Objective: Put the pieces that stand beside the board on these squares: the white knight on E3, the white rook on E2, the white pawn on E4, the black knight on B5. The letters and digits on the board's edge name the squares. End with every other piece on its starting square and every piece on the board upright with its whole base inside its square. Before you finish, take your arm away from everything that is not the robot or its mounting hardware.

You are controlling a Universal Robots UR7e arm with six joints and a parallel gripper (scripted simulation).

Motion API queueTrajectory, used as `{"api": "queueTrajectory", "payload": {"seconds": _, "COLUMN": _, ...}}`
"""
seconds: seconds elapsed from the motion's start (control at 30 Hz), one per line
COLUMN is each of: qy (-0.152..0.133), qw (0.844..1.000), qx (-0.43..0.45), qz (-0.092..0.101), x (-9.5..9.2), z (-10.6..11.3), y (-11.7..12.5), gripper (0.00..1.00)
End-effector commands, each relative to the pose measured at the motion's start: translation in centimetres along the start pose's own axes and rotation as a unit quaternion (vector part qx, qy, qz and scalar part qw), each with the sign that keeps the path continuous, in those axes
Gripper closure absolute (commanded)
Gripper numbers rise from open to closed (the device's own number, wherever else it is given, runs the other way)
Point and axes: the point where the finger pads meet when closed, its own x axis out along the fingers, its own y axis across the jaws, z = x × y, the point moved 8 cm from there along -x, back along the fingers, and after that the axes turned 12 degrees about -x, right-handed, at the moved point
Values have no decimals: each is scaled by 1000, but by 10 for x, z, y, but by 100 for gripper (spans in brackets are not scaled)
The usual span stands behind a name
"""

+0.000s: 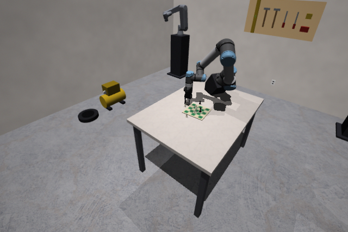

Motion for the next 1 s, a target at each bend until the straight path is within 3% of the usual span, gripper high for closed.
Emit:
{"api": "queueTrajectory", "payload": {"seconds": 0.0, "qy": 0, "qw": 1000, "qx": 0, "qz": 1, "x": 0, "z": 0, "y": 0, "gripper": 27}}
{"api": "queueTrajectory", "payload": {"seconds": 0.37, "qy": 0, "qw": 1000, "qx": 0, "qz": 1, "x": 0, "z": 0, "y": 0, "gripper": 27}}
{"api": "queueTrajectory", "payload": {"seconds": 0.4, "qy": 0, "qw": 1000, "qx": 0, "qz": 1, "x": 0, "z": 0, "y": 0, "gripper": 100}}
{"api": "queueTrajectory", "payload": {"seconds": 0.97, "qy": 0, "qw": 1000, "qx": 0, "qz": 1, "x": 0, "z": 0, "y": 0, "gripper": 100}}
